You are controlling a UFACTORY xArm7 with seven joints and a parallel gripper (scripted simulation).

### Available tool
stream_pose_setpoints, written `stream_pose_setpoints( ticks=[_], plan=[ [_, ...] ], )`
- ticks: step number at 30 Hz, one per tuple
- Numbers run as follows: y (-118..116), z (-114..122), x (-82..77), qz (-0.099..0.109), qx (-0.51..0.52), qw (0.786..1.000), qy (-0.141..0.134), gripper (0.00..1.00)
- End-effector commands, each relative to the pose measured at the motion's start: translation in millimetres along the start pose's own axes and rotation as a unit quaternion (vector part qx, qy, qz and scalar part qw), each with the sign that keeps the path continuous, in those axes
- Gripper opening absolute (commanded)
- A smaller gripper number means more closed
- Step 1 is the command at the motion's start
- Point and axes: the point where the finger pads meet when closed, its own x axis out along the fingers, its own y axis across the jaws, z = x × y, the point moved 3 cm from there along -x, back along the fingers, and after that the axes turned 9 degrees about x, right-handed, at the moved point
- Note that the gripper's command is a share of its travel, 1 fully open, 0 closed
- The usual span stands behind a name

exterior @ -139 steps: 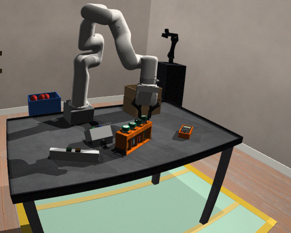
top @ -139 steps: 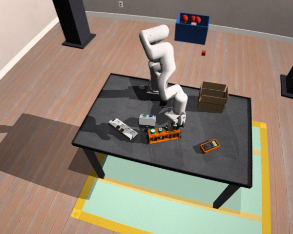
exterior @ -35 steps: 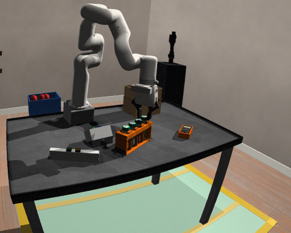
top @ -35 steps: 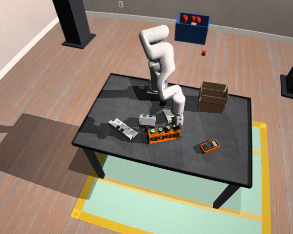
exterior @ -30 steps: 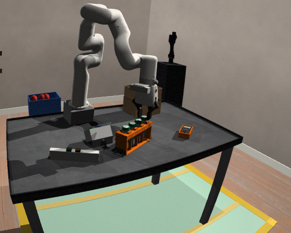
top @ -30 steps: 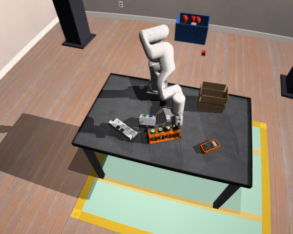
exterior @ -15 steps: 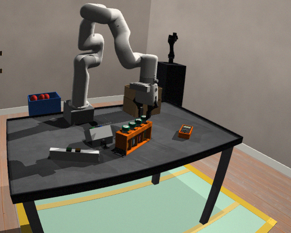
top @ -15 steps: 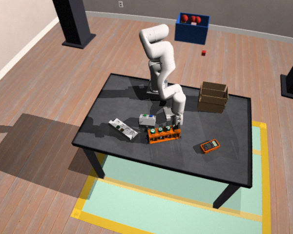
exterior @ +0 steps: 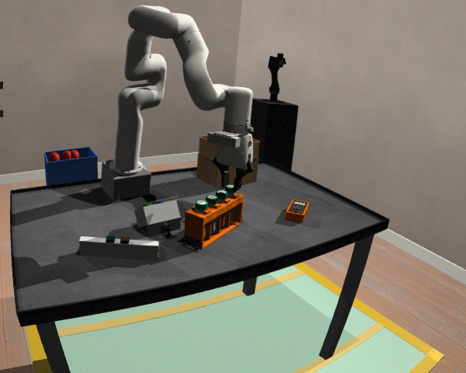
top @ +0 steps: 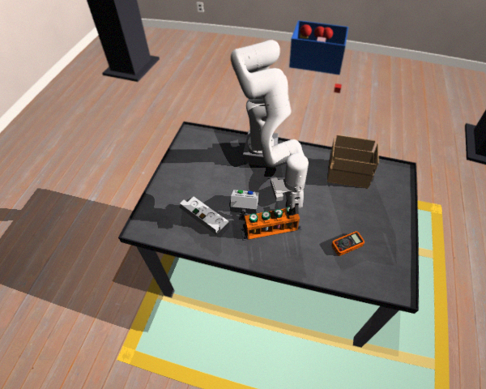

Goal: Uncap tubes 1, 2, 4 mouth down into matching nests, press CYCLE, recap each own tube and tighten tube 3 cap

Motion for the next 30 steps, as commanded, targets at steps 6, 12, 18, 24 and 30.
stream_pose_setpoints(
  ticks=[6,12,18,24,30],
  plan=[
    [-1,0,-24.7,-0.002,0.0,1.0,0.0,0.0],
    [-1,0,-36.4,-0.002,0.0,1.0,0.0,0.0],
    [2,-32,-36.3,-0.002,-0.153,0.988,0.0,0.0],
    [5,-56,-36.3,-0.002,-0.269,0.963,0.001,0.0],
    [8,-87,-36.3,-0.002,-0.333,0.943,0.0,0.0]
  ],
)
